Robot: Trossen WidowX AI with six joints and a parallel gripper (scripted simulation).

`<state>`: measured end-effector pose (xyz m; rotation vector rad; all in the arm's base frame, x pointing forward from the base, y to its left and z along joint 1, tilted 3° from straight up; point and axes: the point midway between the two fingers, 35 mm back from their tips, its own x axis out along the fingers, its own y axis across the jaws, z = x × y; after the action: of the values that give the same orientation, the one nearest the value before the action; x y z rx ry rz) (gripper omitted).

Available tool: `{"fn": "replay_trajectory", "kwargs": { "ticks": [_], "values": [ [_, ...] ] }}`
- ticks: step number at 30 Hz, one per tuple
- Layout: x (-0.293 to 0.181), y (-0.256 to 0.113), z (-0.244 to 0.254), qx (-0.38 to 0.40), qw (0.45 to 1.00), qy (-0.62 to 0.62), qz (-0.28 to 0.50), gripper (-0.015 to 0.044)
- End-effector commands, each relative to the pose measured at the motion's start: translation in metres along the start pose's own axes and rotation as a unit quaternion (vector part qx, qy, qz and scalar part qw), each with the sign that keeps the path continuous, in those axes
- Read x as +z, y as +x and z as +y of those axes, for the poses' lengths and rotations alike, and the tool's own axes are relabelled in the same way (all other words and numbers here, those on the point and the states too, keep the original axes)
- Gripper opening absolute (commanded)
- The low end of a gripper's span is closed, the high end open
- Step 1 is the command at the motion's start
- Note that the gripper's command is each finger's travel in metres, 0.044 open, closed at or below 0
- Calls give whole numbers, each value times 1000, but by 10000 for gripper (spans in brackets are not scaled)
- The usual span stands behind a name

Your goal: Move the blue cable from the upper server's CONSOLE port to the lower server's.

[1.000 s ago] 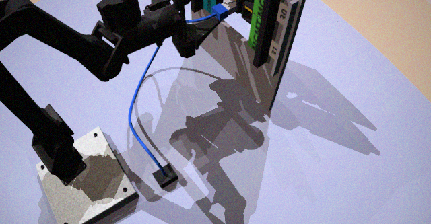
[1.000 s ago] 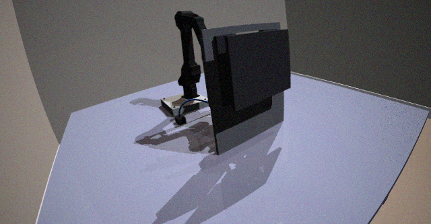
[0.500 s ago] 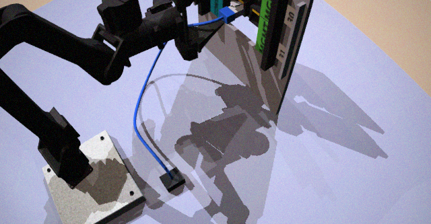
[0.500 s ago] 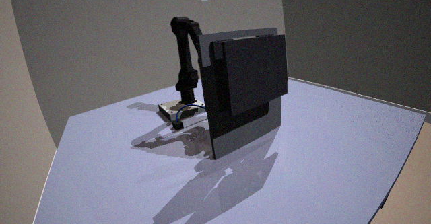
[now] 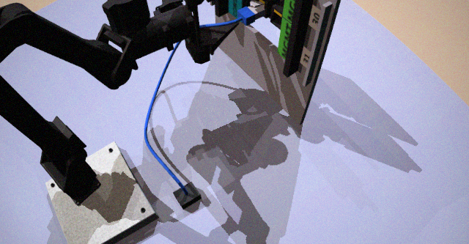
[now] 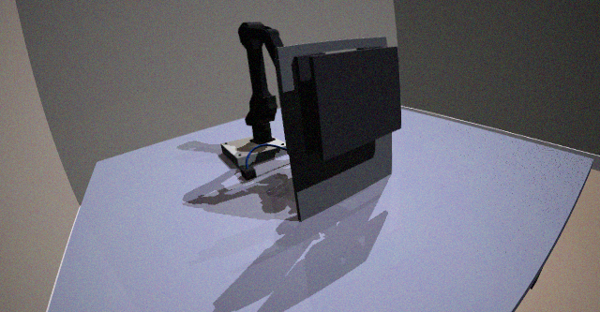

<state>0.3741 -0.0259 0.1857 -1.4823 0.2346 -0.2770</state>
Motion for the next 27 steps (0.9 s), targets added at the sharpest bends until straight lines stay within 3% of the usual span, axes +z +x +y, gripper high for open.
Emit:
{"fn": "replay_trajectory", "kwargs": {
  "ticks": [1, 27],
  "values": [
    [3, -1, 0, -2, 1000, 1, 1, 440],
    [23, -6, 6, -2, 1000, 2, 1, 440]
  ]
}}
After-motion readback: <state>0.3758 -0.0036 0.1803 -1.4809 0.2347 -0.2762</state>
